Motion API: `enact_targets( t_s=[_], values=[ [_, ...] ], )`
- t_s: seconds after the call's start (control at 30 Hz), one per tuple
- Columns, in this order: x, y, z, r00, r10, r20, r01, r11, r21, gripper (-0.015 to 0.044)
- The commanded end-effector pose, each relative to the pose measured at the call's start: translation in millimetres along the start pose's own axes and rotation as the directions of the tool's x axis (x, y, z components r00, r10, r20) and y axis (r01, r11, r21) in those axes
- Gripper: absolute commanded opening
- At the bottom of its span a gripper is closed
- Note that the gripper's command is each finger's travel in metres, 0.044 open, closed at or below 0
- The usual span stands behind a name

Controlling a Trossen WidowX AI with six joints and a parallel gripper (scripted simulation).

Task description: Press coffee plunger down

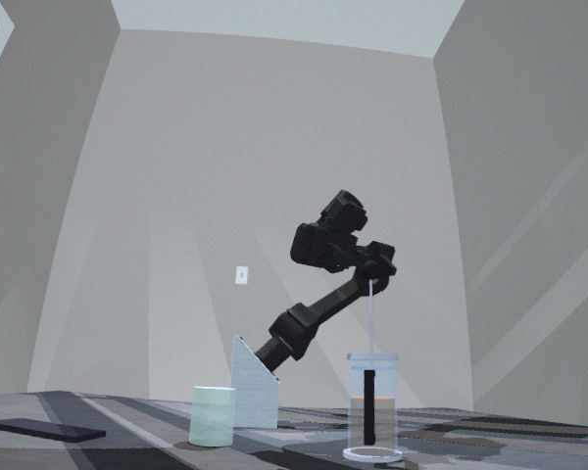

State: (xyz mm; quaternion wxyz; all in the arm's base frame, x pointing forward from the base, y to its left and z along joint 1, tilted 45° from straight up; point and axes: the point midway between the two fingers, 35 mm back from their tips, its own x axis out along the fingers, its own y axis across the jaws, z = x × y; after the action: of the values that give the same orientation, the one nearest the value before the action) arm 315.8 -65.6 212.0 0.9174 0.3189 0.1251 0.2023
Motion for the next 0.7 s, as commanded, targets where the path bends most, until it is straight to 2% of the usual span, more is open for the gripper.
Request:
enact_targets(
  t_s=[0.0, 0.23, 0.67],
  values=[
    [2.0, -2.5, -1.3, 1.000, -0.006, -0.001, 0.006, 1.000, 0.011, 0.0309],
    [2.0, -2.5, -1.3, 1.000, -0.006, -0.001, 0.006, 1.000, 0.011, 0.0125],
    [3.0, -2.8, -2.5, 1.000, -0.006, -0.001, 0.006, 1.000, 0.011, 0.0115]
  ],
)
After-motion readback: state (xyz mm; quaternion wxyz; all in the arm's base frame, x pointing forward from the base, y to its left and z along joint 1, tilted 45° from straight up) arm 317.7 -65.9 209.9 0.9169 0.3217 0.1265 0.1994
